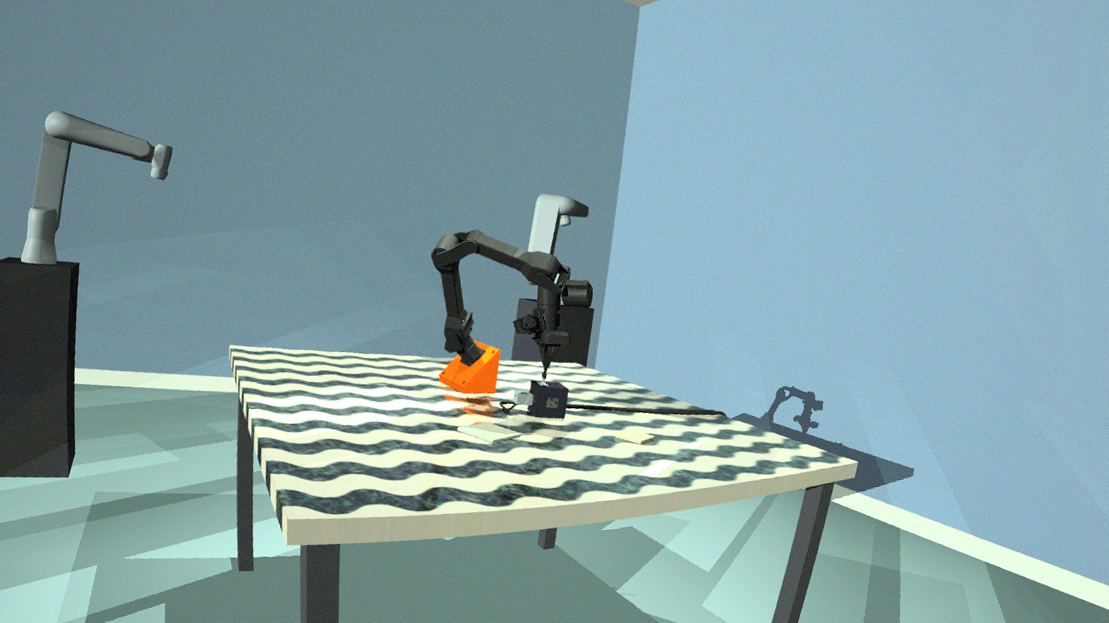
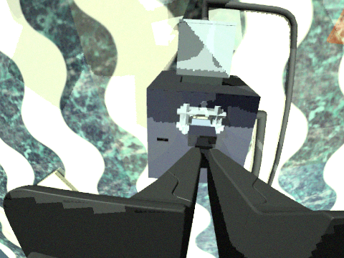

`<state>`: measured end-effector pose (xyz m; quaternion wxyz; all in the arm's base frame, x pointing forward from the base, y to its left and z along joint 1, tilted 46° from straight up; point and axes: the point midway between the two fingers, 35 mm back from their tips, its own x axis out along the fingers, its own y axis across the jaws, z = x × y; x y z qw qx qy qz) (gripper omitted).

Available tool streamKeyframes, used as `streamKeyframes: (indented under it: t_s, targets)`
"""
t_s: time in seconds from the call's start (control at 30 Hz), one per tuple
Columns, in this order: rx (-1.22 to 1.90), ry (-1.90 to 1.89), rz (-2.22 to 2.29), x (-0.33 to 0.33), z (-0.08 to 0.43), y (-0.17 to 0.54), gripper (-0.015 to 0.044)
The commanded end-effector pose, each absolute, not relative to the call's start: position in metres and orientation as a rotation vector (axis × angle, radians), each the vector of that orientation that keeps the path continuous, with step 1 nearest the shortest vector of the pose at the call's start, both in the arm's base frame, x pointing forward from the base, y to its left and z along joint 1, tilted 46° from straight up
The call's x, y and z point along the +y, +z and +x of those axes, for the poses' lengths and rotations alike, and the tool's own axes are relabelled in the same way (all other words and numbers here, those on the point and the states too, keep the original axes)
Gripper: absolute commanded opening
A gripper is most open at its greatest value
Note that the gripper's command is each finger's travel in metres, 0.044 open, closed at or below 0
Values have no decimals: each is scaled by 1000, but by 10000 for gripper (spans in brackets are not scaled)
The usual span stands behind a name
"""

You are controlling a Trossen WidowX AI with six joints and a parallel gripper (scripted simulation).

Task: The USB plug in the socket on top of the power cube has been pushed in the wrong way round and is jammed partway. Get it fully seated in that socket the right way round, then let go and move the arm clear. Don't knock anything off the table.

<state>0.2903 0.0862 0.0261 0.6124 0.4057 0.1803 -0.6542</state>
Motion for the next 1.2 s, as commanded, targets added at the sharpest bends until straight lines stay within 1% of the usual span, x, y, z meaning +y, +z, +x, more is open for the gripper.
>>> streamKeyframes:
  t_s: [0.0,1.17]
  targets:
    - [419,-1510,936,85,290,26,0]
    - [419,-1510,936,82,291,23,0]
